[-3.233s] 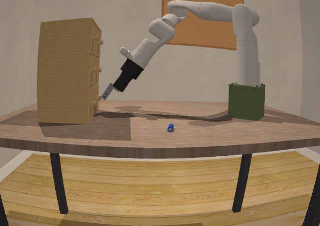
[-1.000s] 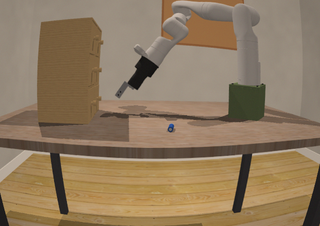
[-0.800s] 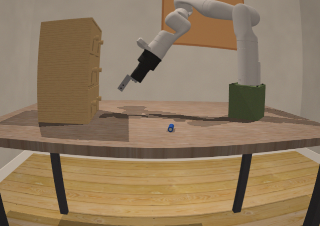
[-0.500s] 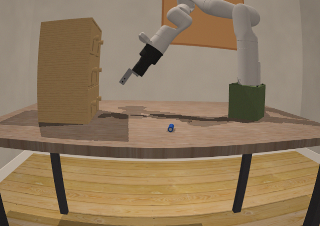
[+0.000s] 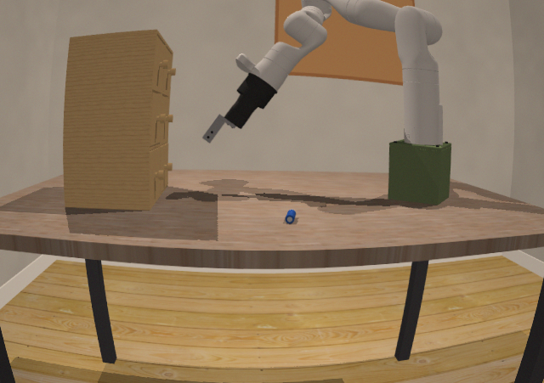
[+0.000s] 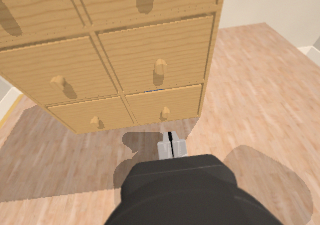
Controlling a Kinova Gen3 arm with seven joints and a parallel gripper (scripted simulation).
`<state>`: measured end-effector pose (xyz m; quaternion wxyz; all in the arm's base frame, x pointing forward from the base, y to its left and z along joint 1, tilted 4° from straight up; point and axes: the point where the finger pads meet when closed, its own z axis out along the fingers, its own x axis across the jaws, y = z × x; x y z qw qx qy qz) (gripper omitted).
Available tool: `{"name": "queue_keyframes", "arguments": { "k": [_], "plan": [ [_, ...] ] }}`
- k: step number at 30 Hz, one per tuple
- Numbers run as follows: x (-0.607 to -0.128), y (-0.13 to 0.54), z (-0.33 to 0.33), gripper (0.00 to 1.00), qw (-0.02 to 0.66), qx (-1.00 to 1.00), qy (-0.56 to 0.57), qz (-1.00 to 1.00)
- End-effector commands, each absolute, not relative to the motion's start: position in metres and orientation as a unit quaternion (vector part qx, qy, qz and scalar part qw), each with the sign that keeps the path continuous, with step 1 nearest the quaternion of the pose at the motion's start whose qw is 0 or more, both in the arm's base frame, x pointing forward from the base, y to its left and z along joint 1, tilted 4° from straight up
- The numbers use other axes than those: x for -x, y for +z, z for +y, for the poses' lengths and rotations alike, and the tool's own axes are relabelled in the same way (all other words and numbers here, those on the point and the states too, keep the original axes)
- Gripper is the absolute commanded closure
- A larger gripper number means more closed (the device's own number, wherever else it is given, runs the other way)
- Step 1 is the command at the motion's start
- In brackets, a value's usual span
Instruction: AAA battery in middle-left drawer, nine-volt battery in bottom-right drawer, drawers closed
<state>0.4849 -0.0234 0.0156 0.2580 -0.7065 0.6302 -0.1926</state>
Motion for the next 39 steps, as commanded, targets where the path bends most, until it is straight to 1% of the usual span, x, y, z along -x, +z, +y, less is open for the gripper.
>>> {"name": "queue_keyframes", "arguments": {
  "k": [1, 27, 39],
  "plan": [
    [-0.4851, 0.0164, -0.0231, 1.0, 0.258, 0.706, -0.193, 0.631],
    [-0.4823, 0.0201, -0.0237, 1.0, 0.258, 0.665, -0.191, 0.675],
    [-0.4792, 0.0242, -0.0243, 1.0, 0.256, 0.617, -0.187, 0.721]
  ]
}}
